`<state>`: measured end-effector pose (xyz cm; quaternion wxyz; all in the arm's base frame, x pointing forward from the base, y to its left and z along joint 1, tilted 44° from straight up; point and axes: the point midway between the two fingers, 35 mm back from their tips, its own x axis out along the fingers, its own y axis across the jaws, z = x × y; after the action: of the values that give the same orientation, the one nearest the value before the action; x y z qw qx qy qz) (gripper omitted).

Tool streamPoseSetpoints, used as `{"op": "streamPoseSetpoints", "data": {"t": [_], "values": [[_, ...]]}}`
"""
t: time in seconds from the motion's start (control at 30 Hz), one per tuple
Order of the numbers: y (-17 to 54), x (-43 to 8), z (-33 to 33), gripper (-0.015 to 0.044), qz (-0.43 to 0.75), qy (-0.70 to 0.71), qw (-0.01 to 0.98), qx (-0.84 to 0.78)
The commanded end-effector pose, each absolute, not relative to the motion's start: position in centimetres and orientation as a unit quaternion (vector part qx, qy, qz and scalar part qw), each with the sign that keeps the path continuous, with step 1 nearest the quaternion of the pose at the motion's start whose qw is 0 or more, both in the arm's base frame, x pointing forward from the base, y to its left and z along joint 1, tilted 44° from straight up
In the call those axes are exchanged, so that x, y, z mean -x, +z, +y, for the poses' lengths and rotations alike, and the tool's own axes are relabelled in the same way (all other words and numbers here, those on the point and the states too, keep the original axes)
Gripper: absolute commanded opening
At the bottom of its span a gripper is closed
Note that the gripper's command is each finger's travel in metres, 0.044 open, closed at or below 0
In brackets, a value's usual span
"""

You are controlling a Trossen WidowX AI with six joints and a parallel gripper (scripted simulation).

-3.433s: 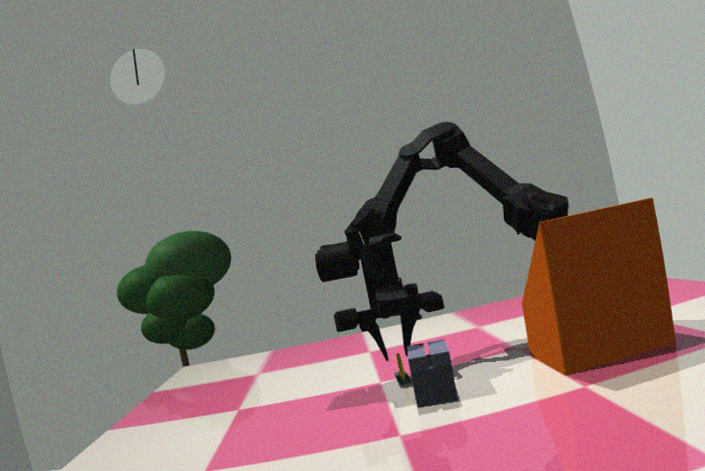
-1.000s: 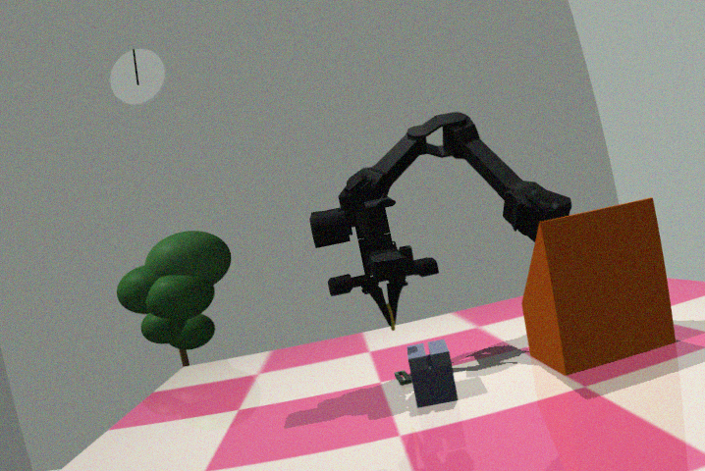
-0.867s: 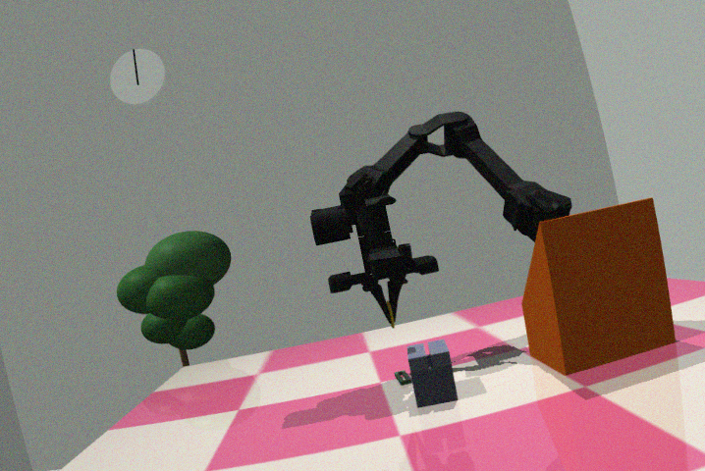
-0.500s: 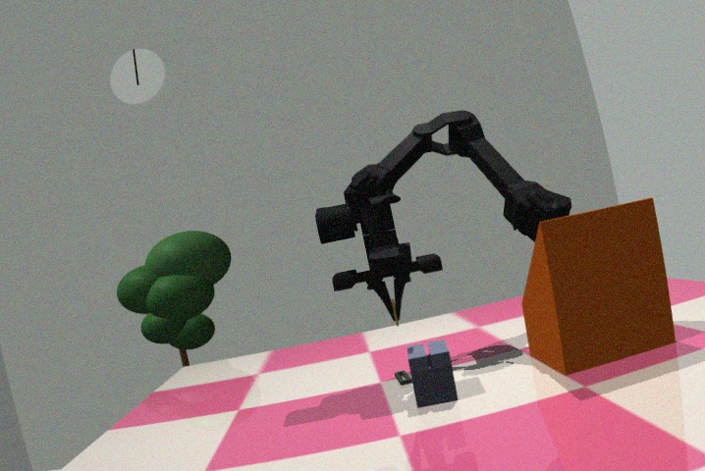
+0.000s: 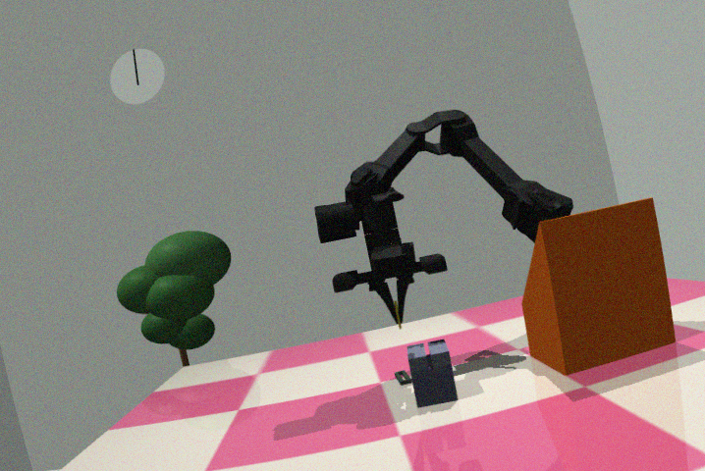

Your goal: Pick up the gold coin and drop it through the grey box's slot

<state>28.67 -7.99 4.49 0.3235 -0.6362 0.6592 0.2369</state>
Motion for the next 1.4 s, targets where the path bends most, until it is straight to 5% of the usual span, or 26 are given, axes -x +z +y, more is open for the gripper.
{"op": "streamPoseSetpoints", "data": {"t": [0.0,1.37], "values": [[3.7,-28.5,-7.2,0.0,0.659,0.238,0.327,0.634],[-1.7,-26.5,-1.6,0.0,0.66,0.236,0.321,0.637]]}}
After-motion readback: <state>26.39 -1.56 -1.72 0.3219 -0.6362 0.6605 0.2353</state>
